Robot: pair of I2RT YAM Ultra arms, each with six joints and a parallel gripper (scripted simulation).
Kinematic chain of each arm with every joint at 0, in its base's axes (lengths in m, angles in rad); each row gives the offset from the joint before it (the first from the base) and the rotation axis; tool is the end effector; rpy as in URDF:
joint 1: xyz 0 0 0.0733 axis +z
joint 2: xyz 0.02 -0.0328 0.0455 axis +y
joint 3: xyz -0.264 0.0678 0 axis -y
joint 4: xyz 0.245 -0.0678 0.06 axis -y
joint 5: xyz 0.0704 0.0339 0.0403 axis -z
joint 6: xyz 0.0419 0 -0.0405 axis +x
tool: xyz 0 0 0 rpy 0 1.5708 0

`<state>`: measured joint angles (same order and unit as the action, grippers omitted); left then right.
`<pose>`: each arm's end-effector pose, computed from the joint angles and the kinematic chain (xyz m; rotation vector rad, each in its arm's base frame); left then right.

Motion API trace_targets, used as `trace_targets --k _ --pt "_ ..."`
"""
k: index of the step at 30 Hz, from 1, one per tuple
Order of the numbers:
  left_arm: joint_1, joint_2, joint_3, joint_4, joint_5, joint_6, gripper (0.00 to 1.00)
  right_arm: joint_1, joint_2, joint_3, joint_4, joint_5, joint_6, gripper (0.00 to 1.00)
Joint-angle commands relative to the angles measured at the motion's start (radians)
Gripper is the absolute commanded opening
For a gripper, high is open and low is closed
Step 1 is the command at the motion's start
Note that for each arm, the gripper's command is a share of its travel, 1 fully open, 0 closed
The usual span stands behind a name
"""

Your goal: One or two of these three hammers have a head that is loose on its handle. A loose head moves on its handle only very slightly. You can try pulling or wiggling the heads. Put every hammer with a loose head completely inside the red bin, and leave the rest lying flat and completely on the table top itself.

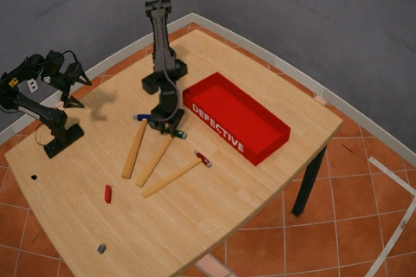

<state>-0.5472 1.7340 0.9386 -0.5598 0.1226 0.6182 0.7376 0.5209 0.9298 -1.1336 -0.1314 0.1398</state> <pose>0.2550 -0.1600 0.1369 1.6215 2.4252 -0.1677 0.0515 0.0557 0.3283 -0.7624 2.2367 0.5924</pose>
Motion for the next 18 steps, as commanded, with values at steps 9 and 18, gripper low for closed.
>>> trace_targets --k 9,18 --pt "0.028 0.029 0.057 -0.025 0.046 0.036 0.4 0.187 -0.092 0.1 -0.123 -0.207 -0.302 1.0" --pt "0.029 0.029 0.059 -0.023 0.046 0.031 0.4 0.56 -0.082 0.138 -0.205 -0.347 -0.459 1.0"
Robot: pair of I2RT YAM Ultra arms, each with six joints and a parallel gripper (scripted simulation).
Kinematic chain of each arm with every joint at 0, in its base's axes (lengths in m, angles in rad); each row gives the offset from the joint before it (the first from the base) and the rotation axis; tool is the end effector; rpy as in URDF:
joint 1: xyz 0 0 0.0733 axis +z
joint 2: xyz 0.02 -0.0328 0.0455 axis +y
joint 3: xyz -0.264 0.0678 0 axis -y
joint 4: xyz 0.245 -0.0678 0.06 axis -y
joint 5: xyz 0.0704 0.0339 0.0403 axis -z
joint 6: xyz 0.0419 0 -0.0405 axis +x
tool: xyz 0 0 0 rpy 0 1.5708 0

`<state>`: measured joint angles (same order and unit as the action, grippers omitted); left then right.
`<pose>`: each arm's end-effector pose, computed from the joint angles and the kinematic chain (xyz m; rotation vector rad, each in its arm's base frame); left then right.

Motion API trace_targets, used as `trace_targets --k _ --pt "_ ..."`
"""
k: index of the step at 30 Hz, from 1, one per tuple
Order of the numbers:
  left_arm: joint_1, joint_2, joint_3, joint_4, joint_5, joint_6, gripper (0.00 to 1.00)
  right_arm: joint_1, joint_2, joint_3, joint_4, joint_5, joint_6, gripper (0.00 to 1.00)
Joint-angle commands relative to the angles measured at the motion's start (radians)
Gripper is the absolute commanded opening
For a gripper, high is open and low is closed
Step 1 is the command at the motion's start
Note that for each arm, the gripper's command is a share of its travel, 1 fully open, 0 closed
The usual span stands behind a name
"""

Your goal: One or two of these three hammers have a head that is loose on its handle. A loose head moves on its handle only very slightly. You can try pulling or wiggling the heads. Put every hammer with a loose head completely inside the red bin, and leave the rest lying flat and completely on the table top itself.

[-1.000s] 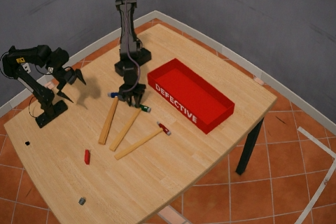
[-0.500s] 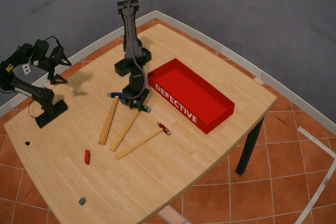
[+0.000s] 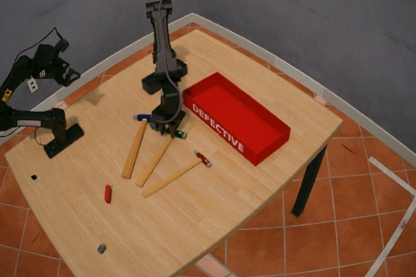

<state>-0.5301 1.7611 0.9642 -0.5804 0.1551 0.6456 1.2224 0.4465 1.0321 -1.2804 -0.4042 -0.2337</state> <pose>0.2608 -0.1590 0.1350 1.6446 2.4279 -0.2111 -0.0041 0.0403 0.3483 -1.7537 1.6242 0.9579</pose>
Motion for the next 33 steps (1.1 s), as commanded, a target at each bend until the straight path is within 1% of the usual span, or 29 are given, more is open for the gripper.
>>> trace_targets --k 1,2,3,12,17,19,20,33 --pt "0.012 0.002 0.034 -0.003 0.014 0.004 0.4 0.075 -0.007 0.035 -0.058 -0.074 -0.085 1.0" --pt "0.012 0.002 0.034 -0.003 0.014 0.004 0.4 0.075 -0.007 0.035 -0.058 -0.074 -0.085 1.0" --pt "0.012 0.002 0.034 -0.003 0.014 0.004 0.4 0.16 0.008 0.043 -0.071 -0.103 -0.127 1.0" --pt "0.012 0.004 0.034 -0.003 0.014 0.004 0.4 0.444 0.022 0.06 -0.102 -0.172 -0.193 1.0" --pt "0.012 0.004 0.034 -0.002 0.014 0.004 0.4 0.578 0.03 0.064 -0.113 -0.201 -0.22 1.0" --pt "0.012 0.004 0.034 -0.002 0.014 0.004 0.4 0.578 0.03 0.064 -0.113 -0.201 -0.22 1.0" --pt "0.012 0.004 0.034 -0.002 0.014 0.004 0.4 0.626 0.033 0.065 -0.118 -0.214 -0.233 1.0" --pt "0.012 0.005 0.034 -0.003 0.005 0.003 0.4 0.821 0.044 0.071 -0.137 -0.255 -0.274 1.0"
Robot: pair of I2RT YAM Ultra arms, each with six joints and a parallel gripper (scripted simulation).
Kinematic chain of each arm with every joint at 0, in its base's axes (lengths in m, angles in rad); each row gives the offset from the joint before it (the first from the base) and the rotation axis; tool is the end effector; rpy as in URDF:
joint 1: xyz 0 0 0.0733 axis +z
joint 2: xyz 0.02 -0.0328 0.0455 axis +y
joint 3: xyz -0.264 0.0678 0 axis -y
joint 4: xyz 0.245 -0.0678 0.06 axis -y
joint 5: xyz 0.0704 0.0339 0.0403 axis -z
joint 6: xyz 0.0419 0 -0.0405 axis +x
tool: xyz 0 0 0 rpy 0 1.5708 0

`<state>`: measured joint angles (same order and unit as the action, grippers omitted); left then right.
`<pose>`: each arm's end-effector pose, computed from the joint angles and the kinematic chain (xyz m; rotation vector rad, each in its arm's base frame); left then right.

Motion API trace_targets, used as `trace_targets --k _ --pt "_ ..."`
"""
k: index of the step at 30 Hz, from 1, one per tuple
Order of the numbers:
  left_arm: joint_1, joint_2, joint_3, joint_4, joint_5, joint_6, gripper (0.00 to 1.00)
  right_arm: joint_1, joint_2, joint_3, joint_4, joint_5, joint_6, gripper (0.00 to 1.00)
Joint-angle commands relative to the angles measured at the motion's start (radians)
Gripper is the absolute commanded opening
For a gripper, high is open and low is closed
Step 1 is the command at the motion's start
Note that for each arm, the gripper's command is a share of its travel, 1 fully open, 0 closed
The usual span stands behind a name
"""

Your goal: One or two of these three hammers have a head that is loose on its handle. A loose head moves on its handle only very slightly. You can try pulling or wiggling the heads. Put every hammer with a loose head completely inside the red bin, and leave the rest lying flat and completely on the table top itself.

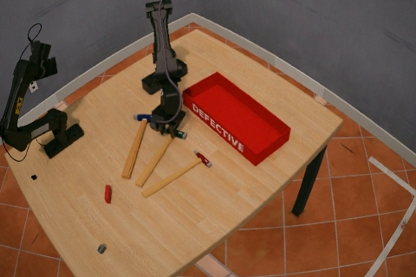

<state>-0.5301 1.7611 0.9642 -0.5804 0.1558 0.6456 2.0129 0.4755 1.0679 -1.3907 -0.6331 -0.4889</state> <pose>0.2607 -0.1591 0.1350 1.6447 2.4277 -0.2121 -0.0352 0.0139 0.3515 -2.6412 0.5010 1.3796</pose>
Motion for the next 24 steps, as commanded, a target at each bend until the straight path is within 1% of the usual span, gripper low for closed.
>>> trace_targets --k 1,3,4,17,24 --pt "0.012 0.005 0.034 -0.002 0.005 0.003 0.4 0.042 0.015 0.036 -0.028 -0.028 -0.021 1.0" --pt "0.012 0.005 0.034 -0.002 0.005 0.003 0.4 0.042 0.015 0.036 -0.028 -0.028 -0.021 1.0" --pt "0.012 0.005 0.034 -0.002 0.005 0.003 0.4 0.067 0.016 0.036 -0.03 -0.033 -0.026 1.0" --pt "0.012 0.005 0.034 -0.002 0.005 0.003 0.4 0.18 0.03 0.041 -0.04 -0.048 -0.042 1.0" --pt "0.012 0.007 0.035 0.004 0.004 0.001 0.4 0.213 0.033 0.043 -0.046 -0.057 -0.053 1.0"
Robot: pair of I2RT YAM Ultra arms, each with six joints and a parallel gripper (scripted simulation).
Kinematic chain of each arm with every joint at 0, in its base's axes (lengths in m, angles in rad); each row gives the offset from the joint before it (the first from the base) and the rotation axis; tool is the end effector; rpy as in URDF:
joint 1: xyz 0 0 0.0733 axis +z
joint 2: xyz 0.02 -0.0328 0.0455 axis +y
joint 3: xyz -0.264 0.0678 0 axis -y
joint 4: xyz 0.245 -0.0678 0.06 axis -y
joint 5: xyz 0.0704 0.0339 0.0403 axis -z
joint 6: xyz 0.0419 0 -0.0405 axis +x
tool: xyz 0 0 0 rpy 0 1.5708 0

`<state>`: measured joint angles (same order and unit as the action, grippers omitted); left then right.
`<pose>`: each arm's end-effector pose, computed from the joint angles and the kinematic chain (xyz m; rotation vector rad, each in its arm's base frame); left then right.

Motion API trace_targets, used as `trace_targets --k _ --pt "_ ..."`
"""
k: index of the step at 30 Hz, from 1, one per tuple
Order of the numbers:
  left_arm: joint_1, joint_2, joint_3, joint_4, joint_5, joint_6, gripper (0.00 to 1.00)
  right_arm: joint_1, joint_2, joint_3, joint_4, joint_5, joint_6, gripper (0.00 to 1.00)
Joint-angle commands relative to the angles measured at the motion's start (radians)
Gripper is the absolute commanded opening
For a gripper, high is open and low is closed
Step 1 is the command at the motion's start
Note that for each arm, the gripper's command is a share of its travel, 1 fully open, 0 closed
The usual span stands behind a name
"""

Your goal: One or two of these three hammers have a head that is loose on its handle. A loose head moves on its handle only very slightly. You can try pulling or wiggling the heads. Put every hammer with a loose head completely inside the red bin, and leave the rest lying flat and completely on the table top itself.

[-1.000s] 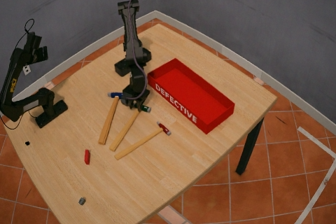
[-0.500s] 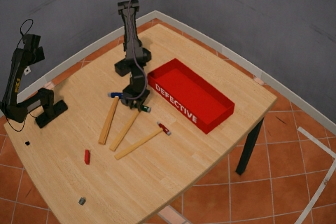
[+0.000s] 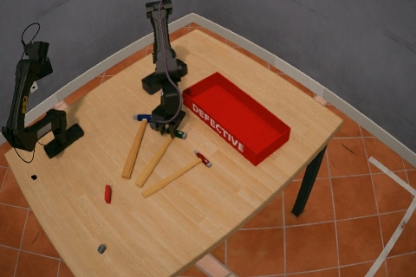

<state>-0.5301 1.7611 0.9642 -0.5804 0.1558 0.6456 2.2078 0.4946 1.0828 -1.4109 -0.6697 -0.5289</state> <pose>0.2607 -0.1591 0.1350 1.6447 2.4277 -0.2121 -0.0386 0.0066 0.3542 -2.7764 0.1855 1.4462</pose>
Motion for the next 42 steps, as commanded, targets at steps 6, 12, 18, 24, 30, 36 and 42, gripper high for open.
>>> trace_targets --k 6,12,18,24,30,36,42 --pt "0.012 0.014 0.038 0.02 0.004 0.001 0.4 0.043 0.015 0.029 -0.028 -0.024 -0.018 1.0" --pt "0.005 0.023 0.039 0.028 0.004 -0.002 0.4 0.064 0.006 0.028 -0.028 -0.027 -0.021 1.0" --pt "0.003 0.034 0.04 0.039 0.004 -0.006 0.4 0.09 0.007 0.029 -0.029 -0.029 -0.023 1.0" --pt "0.002 0.046 0.04 0.051 0.004 -0.008 0.4 0.115 0.007 0.03 -0.03 -0.03 -0.024 1.0" --pt "0.001 0.053 0.04 0.057 0.004 -0.008 0.4 0.13 0.017 0.031 -0.032 -0.031 -0.026 1.0" --pt "-0.001 0.061 0.04 0.066 0.004 -0.009 0.4 0.155 0.008 0.03 -0.032 -0.032 -0.027 1.0" --pt "-0.004 0.068 0.041 0.073 0.003 -0.01 0.4 0.179 0.008 0.031 -0.032 -0.033 -0.028 1.0"
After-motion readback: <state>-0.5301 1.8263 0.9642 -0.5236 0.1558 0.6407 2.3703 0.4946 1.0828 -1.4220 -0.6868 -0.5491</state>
